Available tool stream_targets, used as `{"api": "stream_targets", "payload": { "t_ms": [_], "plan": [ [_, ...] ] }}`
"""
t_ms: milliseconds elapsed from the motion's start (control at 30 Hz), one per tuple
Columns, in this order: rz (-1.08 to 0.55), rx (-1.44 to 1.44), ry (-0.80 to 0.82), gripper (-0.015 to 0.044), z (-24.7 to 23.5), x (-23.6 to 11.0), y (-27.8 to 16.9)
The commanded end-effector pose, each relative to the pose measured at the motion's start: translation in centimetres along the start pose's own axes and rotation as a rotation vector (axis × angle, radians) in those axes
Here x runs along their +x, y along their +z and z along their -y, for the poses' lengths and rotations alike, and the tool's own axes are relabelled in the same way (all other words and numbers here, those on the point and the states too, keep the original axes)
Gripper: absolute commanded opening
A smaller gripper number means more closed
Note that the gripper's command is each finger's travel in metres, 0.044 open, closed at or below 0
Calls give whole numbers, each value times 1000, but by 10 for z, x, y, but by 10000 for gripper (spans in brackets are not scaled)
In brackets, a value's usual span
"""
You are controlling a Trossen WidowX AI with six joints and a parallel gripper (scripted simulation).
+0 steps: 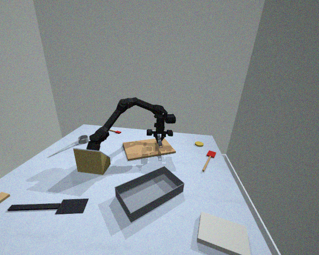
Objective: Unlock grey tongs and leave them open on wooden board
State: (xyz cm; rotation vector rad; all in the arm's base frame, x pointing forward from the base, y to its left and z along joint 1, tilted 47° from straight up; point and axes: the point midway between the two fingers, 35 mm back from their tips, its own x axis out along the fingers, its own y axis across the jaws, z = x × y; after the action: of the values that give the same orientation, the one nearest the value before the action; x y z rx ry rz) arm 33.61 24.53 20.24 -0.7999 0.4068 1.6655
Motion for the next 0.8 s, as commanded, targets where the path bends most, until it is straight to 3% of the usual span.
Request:
{"api": "stream_targets", "payload": {
  "t_ms": [0,767],
  "plan": [
    [-2,-183,-9,-150,-2,-4,11],
    [5,-1086,-17,-150,-15,-7,50]
  ]
}}
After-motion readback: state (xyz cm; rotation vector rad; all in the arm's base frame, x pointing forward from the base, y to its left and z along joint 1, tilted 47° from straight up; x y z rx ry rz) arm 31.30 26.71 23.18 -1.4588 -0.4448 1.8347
